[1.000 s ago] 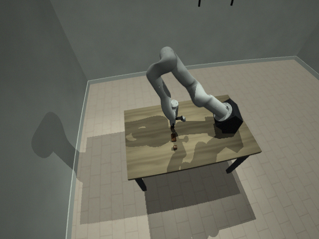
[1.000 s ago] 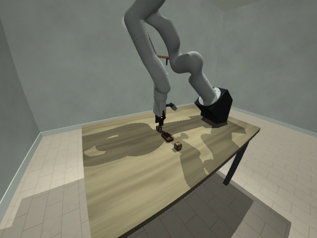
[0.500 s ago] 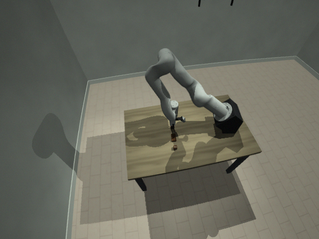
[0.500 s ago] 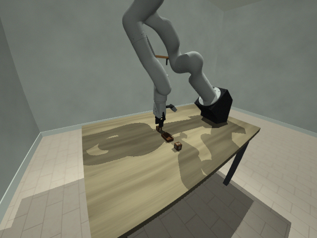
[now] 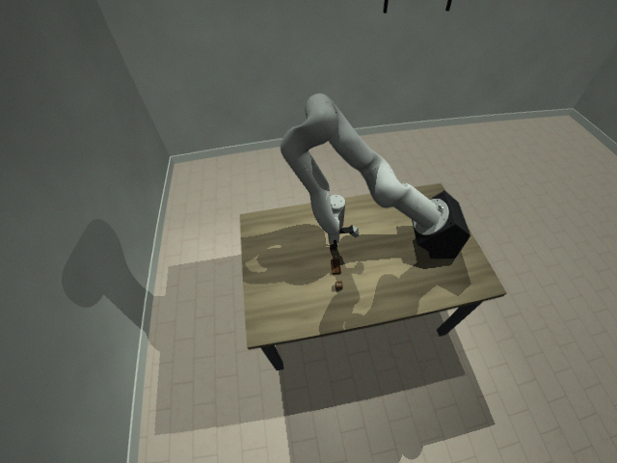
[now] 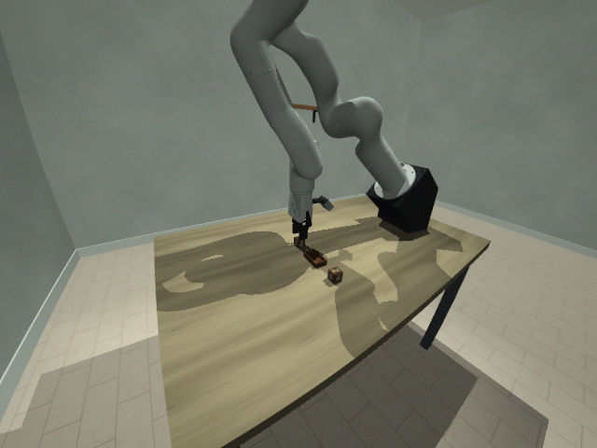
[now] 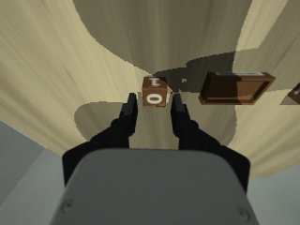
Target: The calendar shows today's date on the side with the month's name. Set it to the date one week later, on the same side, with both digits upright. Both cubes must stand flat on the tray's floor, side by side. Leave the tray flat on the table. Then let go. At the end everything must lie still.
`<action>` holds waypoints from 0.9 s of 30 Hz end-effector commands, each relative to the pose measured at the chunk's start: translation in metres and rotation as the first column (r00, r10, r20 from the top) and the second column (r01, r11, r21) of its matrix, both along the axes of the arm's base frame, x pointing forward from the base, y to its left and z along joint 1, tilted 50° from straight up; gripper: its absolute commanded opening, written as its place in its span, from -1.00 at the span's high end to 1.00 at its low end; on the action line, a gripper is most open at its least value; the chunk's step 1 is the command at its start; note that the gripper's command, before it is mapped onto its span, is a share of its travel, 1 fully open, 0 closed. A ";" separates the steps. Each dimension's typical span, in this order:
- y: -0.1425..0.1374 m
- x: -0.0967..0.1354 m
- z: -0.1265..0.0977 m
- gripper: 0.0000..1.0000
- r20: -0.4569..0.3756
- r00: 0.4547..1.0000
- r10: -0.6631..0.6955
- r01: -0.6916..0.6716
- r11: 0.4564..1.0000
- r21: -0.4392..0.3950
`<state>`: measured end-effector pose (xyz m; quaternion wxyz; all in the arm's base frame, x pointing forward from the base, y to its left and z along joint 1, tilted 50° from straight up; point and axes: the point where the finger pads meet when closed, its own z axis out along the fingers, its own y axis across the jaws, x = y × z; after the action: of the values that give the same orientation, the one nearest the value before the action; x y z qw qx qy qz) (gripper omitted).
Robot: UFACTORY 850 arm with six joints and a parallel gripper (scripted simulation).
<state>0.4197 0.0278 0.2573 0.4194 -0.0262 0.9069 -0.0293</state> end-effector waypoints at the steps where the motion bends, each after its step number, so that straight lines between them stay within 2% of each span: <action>1: 0.000 0.000 0.000 0.01 0.000 1.000 0.000 0.000 1.000 0.000; 27: 0.000 0.003 -0.002 0.01 0.000 1.000 0.000 0.000 1.000 0.000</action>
<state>0.4207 0.0277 0.2566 0.4195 -0.0262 0.9069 -0.0293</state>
